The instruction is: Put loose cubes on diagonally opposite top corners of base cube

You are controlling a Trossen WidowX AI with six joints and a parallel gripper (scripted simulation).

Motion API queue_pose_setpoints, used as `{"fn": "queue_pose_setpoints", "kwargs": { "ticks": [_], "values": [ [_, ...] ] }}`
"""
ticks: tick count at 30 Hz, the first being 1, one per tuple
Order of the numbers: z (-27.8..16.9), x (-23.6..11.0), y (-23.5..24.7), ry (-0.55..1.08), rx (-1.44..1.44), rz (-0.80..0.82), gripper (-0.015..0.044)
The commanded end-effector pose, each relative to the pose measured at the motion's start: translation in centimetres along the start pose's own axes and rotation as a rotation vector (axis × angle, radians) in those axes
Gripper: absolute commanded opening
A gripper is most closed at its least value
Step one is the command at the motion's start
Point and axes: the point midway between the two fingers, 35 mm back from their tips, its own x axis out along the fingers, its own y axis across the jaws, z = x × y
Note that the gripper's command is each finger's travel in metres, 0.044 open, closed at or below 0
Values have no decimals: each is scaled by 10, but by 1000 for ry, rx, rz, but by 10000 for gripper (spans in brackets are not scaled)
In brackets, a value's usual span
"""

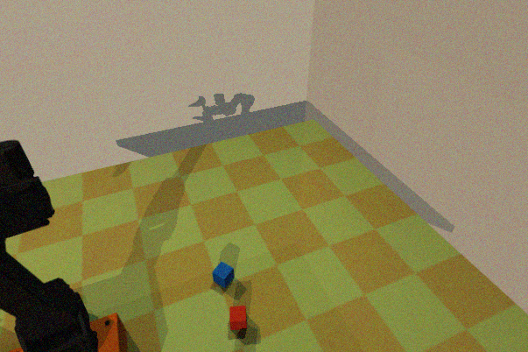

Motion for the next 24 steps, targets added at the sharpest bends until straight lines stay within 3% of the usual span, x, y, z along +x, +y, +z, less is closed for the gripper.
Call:
{"fn": "queue_pose_setpoints", "kwargs": {
  "ticks": [1,5,14,24],
  "values": [
    [-2,0,1,6,4,3,374],
    [-37,-13,13,125,89,68,269],
    [-120,-71,50,449,333,217,265],
    [-179,-166,91,806,626,343,265]
  ]
}}
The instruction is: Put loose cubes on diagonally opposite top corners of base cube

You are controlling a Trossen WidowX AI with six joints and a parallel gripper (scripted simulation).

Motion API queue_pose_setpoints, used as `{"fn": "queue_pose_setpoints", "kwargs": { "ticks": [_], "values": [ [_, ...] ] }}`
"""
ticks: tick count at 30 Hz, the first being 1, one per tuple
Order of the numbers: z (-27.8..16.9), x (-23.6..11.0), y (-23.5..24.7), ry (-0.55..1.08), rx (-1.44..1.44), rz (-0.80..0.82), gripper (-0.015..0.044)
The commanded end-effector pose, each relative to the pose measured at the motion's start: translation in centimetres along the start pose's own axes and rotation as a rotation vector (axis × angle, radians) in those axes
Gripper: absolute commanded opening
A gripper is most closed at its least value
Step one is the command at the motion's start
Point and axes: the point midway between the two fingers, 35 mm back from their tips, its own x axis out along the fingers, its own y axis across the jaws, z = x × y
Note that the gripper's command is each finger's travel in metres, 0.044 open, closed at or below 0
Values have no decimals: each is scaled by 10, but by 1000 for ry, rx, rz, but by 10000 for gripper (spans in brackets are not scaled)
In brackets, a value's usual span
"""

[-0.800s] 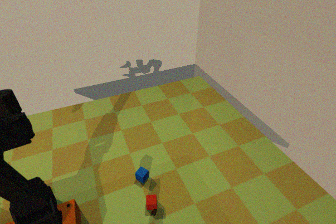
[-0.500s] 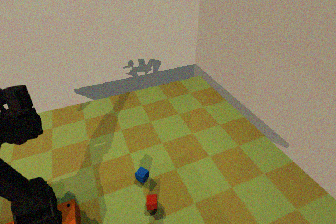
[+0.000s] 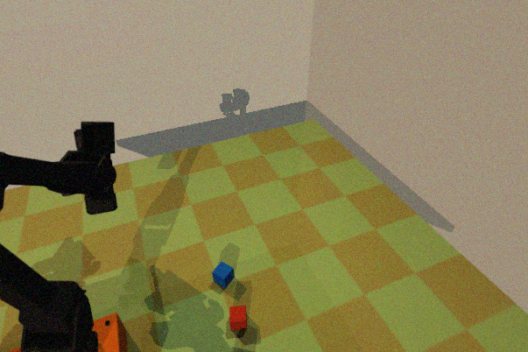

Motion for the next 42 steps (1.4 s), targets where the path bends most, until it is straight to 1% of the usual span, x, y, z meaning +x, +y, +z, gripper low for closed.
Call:
{"fn": "queue_pose_setpoints", "kwargs": {
  "ticks": [1,7,12,17,22,27,32,42],
  "values": [
    [-48,-15,8,146,140,56,265],
    [-108,-49,27,342,335,126,265],
    [-148,-84,47,490,504,184,265],
    [-179,-125,70,629,678,238,265],
    [-199,-169,95,759,857,289,265],
    [-209,-215,121,877,1041,338,265],
    [-209,-261,146,983,1230,385,265],
    [-181,-346,190,1144,1613,474,265]
  ]
}}
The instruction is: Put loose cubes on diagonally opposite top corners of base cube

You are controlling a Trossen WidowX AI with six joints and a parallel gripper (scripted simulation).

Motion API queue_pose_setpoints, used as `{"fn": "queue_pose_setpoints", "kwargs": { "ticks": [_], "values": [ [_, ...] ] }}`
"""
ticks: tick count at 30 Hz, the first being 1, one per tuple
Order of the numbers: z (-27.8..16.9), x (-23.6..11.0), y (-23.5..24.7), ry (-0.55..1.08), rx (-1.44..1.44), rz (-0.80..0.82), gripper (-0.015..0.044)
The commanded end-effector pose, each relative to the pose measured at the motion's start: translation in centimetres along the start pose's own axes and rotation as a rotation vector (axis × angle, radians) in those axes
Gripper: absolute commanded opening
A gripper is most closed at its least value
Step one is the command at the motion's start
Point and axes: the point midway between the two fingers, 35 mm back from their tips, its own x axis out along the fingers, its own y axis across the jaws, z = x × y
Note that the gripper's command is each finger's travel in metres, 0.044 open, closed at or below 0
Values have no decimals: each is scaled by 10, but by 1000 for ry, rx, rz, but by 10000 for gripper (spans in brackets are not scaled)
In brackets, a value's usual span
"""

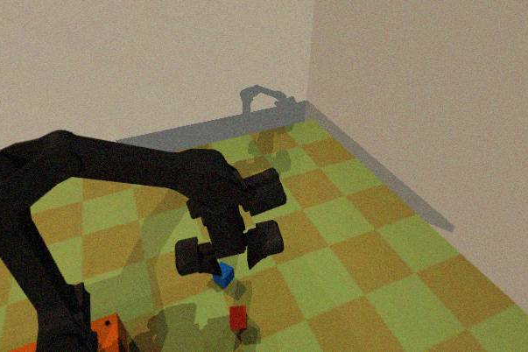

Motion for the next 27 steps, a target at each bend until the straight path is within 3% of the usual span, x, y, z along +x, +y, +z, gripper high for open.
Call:
{"fn": "queue_pose_setpoints", "kwargs": {
  "ticks": [1,8,16,27],
  "values": [
    [-35,-7,3,65,129,64,265],
    [-37,-6,4,68,135,67,265],
    [-41,54,8,68,135,67,265],
    [-42,70,10,68,135,67,265]
  ]
}}
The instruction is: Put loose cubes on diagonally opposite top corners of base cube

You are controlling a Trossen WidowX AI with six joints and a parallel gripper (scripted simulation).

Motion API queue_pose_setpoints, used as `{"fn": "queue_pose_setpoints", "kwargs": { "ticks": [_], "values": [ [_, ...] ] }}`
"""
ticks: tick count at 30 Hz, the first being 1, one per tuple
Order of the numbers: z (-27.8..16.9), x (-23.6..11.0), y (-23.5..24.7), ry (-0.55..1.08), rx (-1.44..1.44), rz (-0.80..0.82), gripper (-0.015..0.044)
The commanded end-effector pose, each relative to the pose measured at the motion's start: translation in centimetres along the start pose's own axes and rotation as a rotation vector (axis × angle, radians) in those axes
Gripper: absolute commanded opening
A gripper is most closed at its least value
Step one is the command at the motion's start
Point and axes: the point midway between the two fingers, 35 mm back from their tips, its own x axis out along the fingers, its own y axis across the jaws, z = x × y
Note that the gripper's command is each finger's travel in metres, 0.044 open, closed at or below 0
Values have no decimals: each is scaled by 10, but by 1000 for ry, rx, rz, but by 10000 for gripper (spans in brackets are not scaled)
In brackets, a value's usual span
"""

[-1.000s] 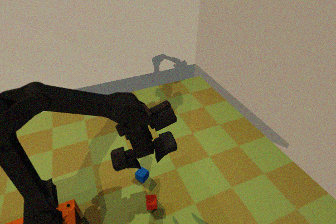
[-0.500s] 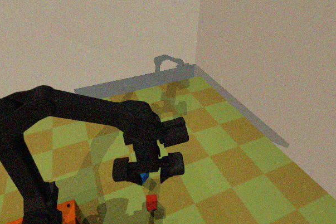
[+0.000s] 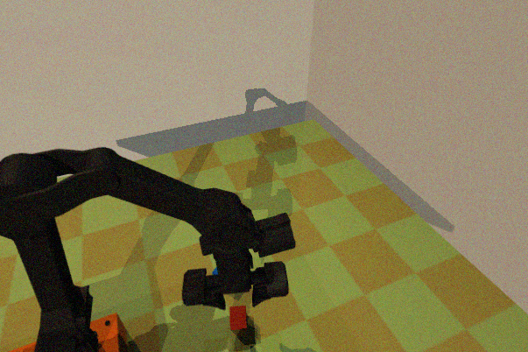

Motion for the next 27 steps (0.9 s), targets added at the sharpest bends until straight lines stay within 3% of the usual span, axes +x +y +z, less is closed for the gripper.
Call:
{"fn": "queue_pose_setpoints", "kwargs": {
  "ticks": [1,24,27],
  "values": [
    [-1,9,4,7,6,14,265],
    [-2,42,4,7,6,14,265],
    [-2,42,4,7,6,14,186]
  ]
}}
